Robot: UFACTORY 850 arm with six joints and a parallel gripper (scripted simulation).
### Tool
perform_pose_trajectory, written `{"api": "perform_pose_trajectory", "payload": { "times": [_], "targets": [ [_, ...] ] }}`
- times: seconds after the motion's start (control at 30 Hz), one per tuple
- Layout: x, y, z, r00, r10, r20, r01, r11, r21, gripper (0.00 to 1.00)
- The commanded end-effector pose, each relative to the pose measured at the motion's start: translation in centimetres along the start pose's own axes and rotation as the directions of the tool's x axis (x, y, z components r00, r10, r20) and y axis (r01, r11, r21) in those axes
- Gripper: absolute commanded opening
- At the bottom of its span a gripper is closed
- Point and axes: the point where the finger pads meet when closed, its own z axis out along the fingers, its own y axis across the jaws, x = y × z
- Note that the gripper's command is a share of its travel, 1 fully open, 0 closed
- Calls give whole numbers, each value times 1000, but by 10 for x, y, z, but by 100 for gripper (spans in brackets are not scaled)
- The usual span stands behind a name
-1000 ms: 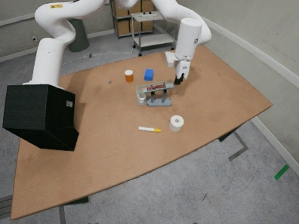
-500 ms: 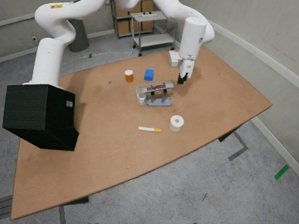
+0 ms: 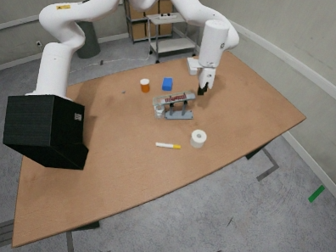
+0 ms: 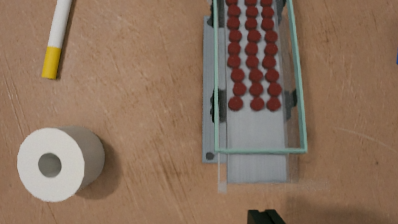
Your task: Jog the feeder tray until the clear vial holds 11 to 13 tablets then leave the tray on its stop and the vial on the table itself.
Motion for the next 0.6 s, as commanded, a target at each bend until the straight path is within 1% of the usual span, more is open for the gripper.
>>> {"api": "perform_pose_trajectory", "payload": {
  "times": [0.0,0.43,0.57],
  "targets": [
    [13,0,3,1000,-1,2,1,1000,0,0],
    [16,0,4,1000,-1,2,1,1000,0,0],
    [-11,0,-4,1000,-1,2,1,1000,0,0]
  ]
}}
